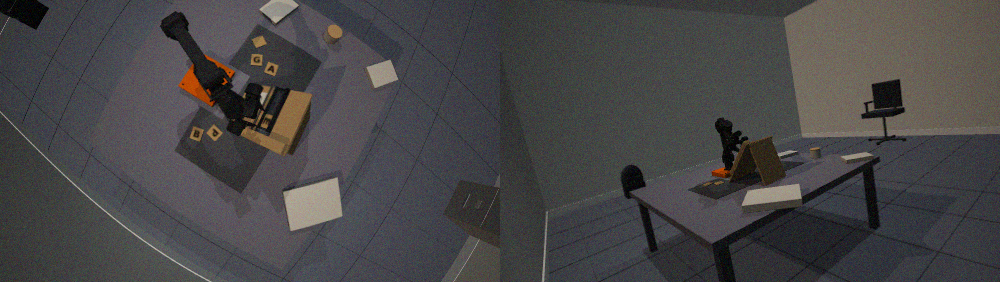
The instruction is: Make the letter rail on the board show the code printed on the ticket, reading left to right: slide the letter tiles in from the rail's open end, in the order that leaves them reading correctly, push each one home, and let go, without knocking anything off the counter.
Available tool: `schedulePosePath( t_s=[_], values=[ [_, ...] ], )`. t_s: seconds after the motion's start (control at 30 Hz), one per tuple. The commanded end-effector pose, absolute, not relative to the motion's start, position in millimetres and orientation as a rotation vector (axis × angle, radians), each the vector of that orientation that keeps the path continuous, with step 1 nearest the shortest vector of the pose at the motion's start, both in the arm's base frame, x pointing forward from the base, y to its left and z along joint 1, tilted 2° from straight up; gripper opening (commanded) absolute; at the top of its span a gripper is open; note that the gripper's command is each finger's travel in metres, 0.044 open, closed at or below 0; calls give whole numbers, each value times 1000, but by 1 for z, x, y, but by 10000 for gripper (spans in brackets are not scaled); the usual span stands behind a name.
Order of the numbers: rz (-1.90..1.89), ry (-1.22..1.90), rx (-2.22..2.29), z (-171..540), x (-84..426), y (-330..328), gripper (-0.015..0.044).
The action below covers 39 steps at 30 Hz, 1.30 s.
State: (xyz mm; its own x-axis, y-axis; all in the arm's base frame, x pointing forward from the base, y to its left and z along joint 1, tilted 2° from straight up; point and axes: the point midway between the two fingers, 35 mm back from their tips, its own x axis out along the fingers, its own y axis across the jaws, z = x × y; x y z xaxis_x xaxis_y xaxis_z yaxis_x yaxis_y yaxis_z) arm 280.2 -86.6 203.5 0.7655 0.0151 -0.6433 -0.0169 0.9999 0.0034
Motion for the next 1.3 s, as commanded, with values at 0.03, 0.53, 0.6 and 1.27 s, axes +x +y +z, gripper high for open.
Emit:
schedulePosePath(
  t_s=[0.03,0.53,0.6,1.27],
  values=[
    [23,694,-6,206,279,-85,295],
    [22,698,-5,207,279,-84,138],
    [22,698,-5,207,279,-84,85],
    [30,854,32,209,289,-78,0]
  ],
)
